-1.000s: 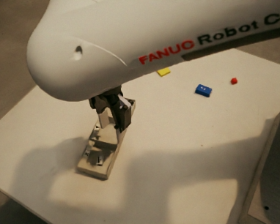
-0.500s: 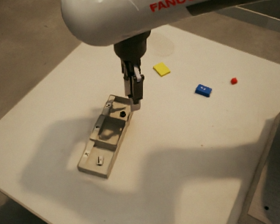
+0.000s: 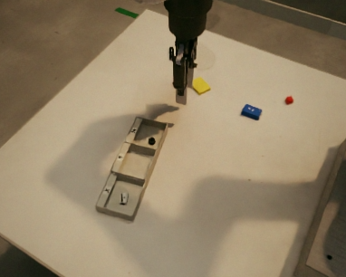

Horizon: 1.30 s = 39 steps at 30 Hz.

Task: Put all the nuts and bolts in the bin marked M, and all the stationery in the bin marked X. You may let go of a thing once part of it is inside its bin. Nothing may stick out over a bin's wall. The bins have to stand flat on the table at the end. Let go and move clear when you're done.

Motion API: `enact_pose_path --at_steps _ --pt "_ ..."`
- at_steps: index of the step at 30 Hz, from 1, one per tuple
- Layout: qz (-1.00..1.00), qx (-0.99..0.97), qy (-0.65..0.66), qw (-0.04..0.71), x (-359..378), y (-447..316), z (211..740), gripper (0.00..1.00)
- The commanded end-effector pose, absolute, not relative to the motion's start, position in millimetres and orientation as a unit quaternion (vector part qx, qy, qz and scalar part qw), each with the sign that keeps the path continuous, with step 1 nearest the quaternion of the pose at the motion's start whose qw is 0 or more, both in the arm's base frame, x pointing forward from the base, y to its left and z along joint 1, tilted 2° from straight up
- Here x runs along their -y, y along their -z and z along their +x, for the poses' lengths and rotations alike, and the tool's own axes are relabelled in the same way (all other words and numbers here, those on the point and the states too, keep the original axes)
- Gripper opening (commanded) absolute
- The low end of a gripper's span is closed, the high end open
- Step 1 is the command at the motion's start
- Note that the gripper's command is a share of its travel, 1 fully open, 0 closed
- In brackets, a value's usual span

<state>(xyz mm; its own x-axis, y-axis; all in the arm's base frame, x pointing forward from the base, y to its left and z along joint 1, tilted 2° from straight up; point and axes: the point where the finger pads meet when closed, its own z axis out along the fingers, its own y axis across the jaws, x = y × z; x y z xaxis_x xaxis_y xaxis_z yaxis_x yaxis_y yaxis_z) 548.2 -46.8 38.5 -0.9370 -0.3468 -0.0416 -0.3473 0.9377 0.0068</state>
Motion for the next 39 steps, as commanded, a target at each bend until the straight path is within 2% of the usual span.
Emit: enact_pose_path --at_steps 1,12,16,39 --pt "-0.099 -0.995 -0.007 0.019 76.2 -39.0 553.8 0.4" --pt "0.112 -0.994 -0.011 0.018 151.3 -40.1 565.7 0.4" --pt "0.184 -0.983 -0.011 0.016 154.9 -40.1 566.6 0.4" --pt "0.184 -0.983 -0.011 0.016 149.2 -40.1 565.4 0.4"
